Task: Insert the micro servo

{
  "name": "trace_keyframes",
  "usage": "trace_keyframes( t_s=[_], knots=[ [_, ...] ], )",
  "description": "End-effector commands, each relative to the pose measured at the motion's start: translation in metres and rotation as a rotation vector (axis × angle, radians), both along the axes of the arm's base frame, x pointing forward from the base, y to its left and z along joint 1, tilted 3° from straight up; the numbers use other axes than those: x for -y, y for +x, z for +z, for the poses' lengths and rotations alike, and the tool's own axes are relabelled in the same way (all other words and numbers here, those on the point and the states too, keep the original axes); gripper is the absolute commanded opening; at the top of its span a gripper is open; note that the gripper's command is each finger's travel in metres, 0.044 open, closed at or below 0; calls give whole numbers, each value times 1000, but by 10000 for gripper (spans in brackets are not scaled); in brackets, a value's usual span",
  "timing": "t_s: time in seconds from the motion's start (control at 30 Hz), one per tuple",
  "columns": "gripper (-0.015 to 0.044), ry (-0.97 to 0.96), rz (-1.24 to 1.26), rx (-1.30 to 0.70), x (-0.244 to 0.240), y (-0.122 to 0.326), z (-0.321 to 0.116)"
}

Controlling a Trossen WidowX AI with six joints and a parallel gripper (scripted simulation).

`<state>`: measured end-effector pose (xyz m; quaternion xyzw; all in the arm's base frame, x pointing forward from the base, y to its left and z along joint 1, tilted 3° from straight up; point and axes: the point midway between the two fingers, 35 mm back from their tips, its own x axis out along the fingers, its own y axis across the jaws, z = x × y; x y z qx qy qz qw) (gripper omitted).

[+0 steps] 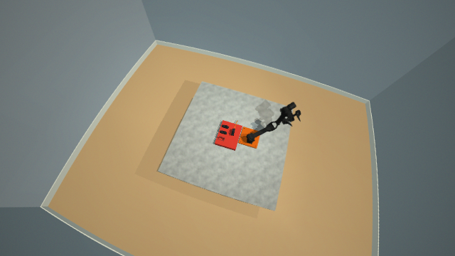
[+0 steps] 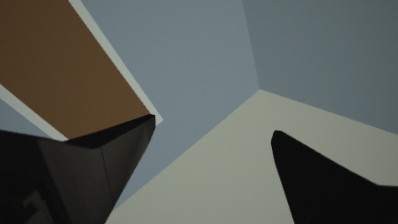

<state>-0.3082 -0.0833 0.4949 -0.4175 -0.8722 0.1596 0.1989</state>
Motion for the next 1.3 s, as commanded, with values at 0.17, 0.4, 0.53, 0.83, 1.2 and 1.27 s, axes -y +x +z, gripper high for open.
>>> trace_keyframes(
  t_s=[0.17, 0.4, 0.53, 0.83, 1.2, 1.27],
  knots=[
    [440, -13, -13, -59, -6, 4, 5],
    [440, -38, -24, -134, -17, 16, 14],
    [440, -63, -46, -219, -30, 26, 22],
    [440, -99, -100, -395, -56, 51, 38],
    [440, -170, -142, -677, -90, 92, 55],
    [440, -167, -159, -722, -97, 99, 58]
  ],
)
